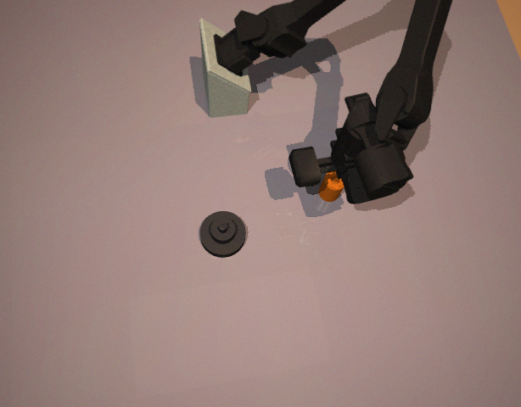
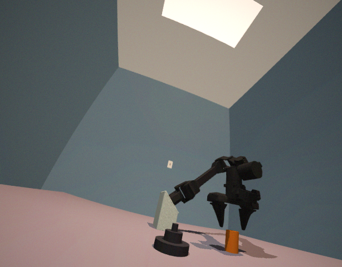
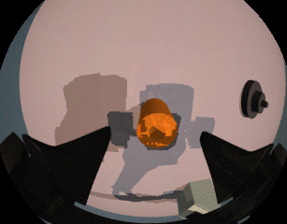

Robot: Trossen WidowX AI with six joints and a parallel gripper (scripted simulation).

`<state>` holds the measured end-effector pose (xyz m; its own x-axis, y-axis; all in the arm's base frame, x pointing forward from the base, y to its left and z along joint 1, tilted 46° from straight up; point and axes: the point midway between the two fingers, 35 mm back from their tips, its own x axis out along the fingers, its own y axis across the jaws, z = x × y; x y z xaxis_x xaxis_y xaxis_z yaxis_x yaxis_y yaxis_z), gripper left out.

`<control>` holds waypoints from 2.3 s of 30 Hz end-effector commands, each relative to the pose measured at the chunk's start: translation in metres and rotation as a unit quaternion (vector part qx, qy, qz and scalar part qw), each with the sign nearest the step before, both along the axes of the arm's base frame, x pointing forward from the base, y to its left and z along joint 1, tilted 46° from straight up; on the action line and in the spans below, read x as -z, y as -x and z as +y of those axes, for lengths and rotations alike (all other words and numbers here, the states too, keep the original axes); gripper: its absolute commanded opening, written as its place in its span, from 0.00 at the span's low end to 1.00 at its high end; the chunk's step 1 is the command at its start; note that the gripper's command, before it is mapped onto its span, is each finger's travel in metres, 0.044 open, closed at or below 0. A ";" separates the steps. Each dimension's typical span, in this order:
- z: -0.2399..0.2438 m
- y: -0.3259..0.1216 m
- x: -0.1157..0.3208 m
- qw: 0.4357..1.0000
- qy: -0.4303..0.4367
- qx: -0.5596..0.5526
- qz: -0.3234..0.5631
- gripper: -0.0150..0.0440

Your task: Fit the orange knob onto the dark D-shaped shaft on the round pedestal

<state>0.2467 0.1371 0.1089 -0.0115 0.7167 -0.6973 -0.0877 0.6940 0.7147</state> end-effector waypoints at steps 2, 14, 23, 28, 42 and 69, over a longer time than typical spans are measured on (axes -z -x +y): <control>0.005 0.000 0.006 1.000 0.001 0.001 0.003 1.00; 0.019 -0.001 0.020 1.000 0.001 0.001 0.003 1.00; 0.029 0.000 0.029 1.000 0.000 0.001 0.003 1.00; 0.035 0.001 0.035 1.000 0.000 0.001 0.003 1.00; 0.042 0.002 0.040 1.000 -0.002 0.002 0.003 0.69; -0.019 -0.009 -0.009 1.000 0.011 0.000 0.002 0.25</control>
